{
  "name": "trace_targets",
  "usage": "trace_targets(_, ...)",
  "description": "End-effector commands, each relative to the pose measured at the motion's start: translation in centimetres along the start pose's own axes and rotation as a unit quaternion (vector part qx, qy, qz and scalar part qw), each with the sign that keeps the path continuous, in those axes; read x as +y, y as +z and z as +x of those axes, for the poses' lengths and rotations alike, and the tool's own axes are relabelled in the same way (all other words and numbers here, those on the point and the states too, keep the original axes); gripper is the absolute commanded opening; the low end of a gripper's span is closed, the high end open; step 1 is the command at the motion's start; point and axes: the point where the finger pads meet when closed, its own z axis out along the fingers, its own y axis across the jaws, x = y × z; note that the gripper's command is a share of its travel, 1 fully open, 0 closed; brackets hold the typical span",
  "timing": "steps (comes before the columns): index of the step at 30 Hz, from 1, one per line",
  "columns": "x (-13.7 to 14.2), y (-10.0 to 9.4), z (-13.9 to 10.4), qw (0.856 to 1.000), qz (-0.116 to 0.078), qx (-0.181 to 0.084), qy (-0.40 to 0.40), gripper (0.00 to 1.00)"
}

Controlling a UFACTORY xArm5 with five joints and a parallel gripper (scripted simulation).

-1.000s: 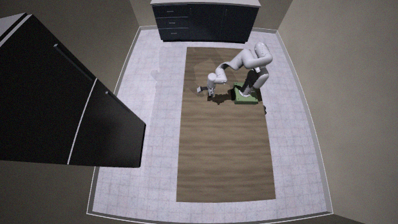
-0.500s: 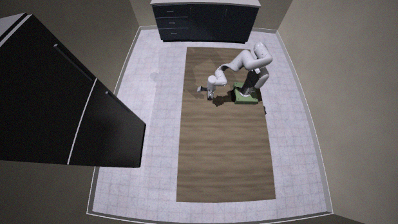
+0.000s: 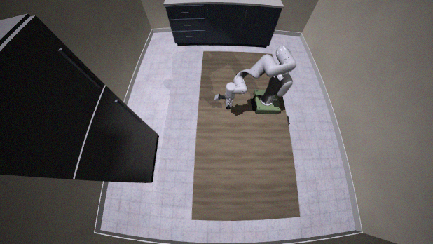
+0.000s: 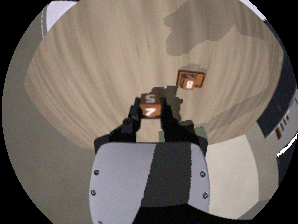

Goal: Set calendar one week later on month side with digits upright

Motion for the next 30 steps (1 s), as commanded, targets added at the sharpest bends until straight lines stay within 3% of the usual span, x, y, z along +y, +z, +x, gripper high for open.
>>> trace_targets(1, 0.0, 0.4, 0.1, 1.0, 0.001, 0.001, 0.0, 0.27)
trace_targets(7, -0.1, 1.5, 0.1, 1.0, 0.001, 0.001, 0.0, 0.27)
trace_targets(21, -0.1, 7.8, 0.1, 1.0, 0.001, 0.001, 0.0, 0.27)
trace_targets(30, -0.1, 9.3, 0.1, 1.0, 0.001, 0.001, 0.0, 0.27)
